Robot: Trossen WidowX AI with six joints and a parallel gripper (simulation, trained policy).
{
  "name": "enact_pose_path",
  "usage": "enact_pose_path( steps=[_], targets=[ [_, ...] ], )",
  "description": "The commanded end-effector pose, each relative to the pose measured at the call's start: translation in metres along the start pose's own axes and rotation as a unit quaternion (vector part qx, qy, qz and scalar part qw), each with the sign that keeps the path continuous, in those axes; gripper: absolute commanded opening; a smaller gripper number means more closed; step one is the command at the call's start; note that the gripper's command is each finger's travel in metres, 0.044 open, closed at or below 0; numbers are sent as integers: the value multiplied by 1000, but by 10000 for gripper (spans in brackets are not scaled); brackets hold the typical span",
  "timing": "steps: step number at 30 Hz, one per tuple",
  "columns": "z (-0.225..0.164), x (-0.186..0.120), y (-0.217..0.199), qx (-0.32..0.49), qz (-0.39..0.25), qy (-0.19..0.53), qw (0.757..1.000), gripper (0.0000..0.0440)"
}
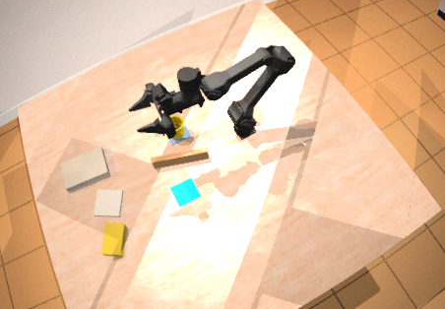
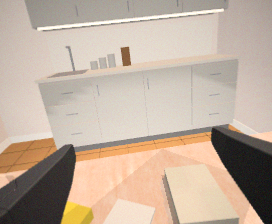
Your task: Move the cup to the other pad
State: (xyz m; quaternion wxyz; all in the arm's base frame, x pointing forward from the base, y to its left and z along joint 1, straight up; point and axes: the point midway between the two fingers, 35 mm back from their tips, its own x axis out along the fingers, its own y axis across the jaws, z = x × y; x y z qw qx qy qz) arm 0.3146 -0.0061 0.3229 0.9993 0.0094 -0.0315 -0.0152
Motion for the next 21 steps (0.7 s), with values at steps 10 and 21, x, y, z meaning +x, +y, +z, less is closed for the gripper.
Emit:
enact_pose_path(
  steps=[10, 21],
  targets=[
    [-17, -4, 9, 32, 6, 58, 998, 138],
    [-35, -8, 22, 68, 18, 145, 987, 73]
  ],
)
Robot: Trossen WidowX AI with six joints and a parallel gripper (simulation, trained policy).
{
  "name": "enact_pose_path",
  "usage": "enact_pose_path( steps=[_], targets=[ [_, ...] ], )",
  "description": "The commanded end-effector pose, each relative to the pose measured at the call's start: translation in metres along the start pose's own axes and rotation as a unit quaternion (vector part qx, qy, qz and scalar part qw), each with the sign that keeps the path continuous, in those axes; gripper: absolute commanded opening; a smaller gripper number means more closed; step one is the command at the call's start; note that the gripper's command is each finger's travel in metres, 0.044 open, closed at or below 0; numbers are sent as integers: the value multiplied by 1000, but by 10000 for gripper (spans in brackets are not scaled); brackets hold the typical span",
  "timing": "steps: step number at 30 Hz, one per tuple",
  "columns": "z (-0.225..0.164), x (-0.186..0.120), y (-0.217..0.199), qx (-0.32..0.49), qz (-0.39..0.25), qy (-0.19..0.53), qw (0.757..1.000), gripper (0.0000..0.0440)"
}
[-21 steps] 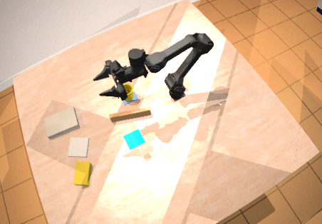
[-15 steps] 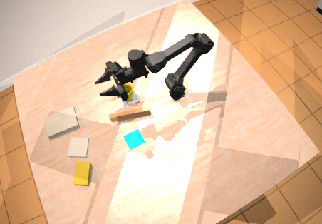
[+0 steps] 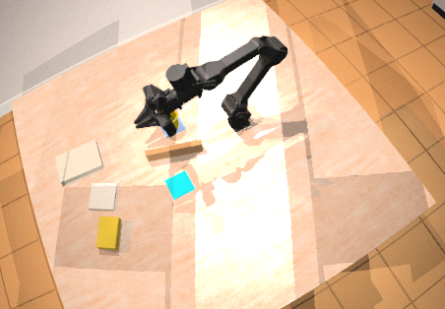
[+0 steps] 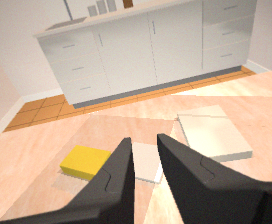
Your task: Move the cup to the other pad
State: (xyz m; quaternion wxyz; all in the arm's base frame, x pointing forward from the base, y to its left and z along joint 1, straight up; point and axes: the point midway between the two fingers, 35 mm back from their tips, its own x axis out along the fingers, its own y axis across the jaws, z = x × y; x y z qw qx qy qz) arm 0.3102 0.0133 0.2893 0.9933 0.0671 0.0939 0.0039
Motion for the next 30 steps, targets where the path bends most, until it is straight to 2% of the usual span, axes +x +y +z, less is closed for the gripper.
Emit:
enact_pose_path(
  steps=[1, 6, 17, 30],
  targets=[
    [-3, 0, 4, 14, 3, 28, 1000, 79],
    [-9, -1, 9, 29, 5, 68, 997, 106],
    [-26, -6, 15, 49, -3, 161, 986, 98],
    [-48, -16, 13, 53, -28, 270, 961, 120]
  ],
)
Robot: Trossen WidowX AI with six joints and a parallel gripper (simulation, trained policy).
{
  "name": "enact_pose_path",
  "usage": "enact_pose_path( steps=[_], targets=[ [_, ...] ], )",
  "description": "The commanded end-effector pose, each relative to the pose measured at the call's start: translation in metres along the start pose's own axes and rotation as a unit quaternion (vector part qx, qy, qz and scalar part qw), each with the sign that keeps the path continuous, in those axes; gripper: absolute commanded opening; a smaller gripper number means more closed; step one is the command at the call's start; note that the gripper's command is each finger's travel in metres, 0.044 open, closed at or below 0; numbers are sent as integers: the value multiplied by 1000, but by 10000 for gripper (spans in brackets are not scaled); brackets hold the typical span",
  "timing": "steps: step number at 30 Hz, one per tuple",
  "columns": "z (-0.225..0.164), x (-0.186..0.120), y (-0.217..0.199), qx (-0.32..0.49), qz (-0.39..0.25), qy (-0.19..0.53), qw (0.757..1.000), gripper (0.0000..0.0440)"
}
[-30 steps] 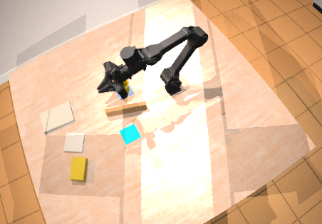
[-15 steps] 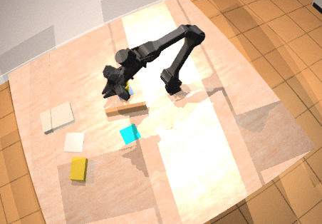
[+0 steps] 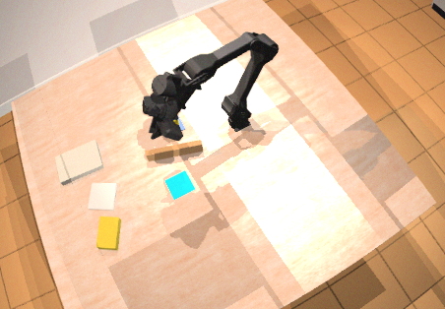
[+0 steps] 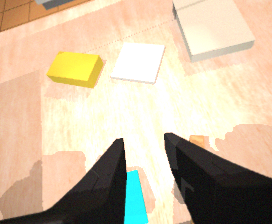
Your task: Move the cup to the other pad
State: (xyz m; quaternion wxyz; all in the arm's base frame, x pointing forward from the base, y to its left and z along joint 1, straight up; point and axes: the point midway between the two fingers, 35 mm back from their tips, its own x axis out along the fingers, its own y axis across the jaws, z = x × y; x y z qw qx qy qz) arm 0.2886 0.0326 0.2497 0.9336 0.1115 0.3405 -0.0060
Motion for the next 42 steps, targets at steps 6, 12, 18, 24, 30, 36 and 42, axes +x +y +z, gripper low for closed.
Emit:
enact_pose_path(
  steps=[6, 12, 18, 24, 30, 36, 42],
  targets=[
    [-14, -1, -5, 3, -25, 71, 997, 121],
    [-24, -3, -10, -2, -45, 122, 992, 118],
    [-34, -6, -17, -10, -65, 172, 983, 121],
    [-43, -8, -25, -19, -83, 220, 972, 126],
    [-51, -10, -34, -28, -99, 267, 958, 136],
    [-57, -11, -44, -35, -112, 310, 944, 149],
    [-62, -12, -54, -39, -122, 346, 929, 159]
  ],
)
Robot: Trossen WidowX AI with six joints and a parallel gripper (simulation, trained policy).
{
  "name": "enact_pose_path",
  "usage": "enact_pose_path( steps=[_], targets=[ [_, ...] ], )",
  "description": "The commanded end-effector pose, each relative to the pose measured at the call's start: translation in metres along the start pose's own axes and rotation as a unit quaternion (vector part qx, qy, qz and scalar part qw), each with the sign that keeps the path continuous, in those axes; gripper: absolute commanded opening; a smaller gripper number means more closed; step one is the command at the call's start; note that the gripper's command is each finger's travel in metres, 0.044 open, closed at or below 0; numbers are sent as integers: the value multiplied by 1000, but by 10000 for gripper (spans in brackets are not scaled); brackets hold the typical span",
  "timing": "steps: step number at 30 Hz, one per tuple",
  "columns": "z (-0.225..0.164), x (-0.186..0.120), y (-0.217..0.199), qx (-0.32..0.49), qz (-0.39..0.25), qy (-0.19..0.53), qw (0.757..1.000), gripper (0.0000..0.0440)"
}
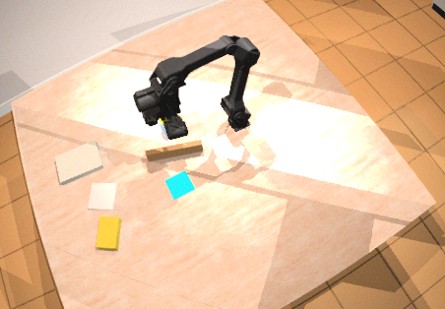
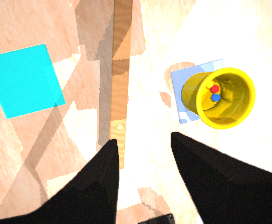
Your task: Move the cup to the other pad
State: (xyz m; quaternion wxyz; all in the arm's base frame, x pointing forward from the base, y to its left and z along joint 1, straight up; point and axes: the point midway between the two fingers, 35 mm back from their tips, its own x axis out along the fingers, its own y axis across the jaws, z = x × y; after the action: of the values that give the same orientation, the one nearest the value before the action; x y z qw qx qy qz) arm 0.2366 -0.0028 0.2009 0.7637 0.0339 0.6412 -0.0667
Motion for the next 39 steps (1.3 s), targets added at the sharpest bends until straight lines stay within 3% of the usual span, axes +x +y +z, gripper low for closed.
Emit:
enact_pose_path(
  steps=[1, 14, 39],
  targets=[
    [-1, 2, -6, -5, -8, 22, 1000, 160],
    [-3, 15, -23, 1, -22, 83, 996, 167],
    [-6, 57, -51, 12, -31, 137, 990, 192]
  ],
)
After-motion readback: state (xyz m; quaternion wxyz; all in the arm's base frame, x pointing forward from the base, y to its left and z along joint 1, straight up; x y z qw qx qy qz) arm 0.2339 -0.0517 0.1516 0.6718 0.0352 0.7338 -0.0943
